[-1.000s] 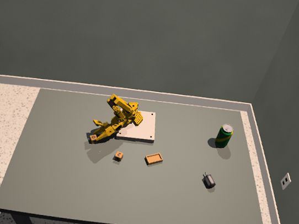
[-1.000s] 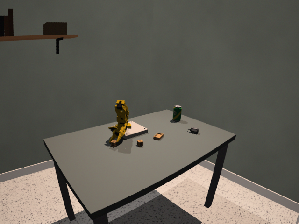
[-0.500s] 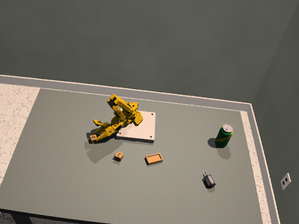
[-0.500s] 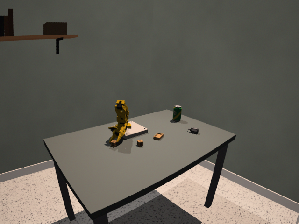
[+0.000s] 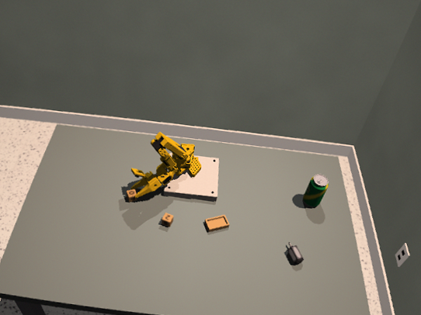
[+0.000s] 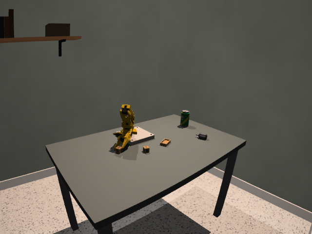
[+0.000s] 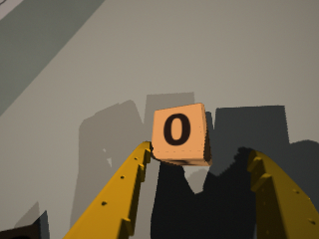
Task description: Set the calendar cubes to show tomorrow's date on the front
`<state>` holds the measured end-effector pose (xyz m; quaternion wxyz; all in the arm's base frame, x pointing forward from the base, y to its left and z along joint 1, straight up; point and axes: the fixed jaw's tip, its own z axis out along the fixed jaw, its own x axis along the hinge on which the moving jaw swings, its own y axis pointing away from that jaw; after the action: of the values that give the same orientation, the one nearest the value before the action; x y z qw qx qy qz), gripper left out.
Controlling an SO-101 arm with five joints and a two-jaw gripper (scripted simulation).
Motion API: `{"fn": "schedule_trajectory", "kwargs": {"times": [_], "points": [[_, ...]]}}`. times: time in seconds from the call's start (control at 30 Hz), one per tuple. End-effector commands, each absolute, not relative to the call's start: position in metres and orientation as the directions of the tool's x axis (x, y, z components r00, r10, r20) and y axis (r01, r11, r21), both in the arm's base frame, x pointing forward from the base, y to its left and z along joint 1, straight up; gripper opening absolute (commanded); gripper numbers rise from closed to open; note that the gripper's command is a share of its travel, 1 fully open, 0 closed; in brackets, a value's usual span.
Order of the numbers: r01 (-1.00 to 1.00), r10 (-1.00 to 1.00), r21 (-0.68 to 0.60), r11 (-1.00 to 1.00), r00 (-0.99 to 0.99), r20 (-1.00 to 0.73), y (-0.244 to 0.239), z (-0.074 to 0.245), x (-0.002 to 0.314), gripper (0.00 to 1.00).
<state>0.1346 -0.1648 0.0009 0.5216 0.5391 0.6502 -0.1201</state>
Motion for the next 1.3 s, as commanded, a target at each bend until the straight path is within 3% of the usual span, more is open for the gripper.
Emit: {"fn": "schedule_trajectory", "kwargs": {"times": [0.0, 1.27], "points": [[0.766, 0.634, 0.577, 0.285, 0.301, -0.712, -0.163, 0.013, 0.135, 0.36], [0.735, 0.586, 0.578, 0.354, 0.306, -0.75, -0.167, 0.028, 0.139, 0.35]]}}
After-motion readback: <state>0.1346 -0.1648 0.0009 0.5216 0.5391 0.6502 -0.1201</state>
